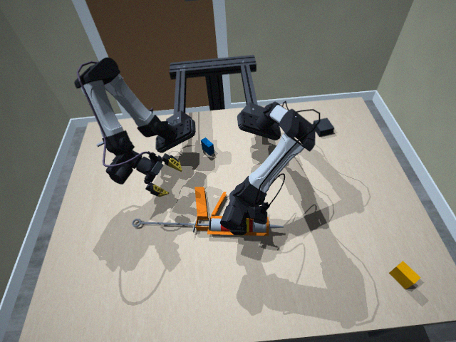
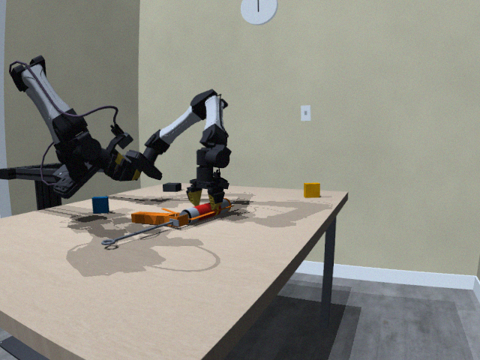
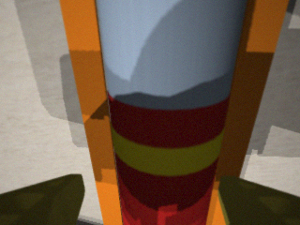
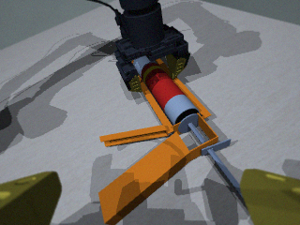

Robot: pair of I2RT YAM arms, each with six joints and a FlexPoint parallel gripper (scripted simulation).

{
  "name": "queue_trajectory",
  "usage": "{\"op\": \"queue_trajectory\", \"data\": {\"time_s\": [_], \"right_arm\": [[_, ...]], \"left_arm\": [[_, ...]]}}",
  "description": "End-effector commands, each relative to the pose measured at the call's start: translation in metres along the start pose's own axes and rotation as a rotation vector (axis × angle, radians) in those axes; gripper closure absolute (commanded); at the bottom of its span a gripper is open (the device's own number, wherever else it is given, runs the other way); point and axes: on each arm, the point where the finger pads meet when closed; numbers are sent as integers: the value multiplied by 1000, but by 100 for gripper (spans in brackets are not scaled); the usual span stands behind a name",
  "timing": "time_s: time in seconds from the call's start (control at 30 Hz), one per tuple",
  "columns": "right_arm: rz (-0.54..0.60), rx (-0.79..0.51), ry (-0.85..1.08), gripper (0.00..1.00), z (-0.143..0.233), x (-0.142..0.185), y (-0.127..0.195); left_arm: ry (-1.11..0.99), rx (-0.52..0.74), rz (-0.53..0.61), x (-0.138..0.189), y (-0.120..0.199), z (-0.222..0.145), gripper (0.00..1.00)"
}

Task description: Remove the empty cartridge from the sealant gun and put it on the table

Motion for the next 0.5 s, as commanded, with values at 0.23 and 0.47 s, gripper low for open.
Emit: {"op": "queue_trajectory", "data": {"time_s": [0.23,0.47], "right_arm": [[-35,21,-48,0,-8,-1,-4],[-40,20,-76,0,-9,1,-7]], "left_arm": [[8,13,2,-1,-15,-7,42],[12,31,4,-1,-5,-10,56]]}}
Point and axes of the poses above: on each arm, the point where the finger pads meet when closed, its own y axis back along the fingers, its own z axis across the jaws, x = y × z, and after that the axes turned 5 degrees about -y, right-handed
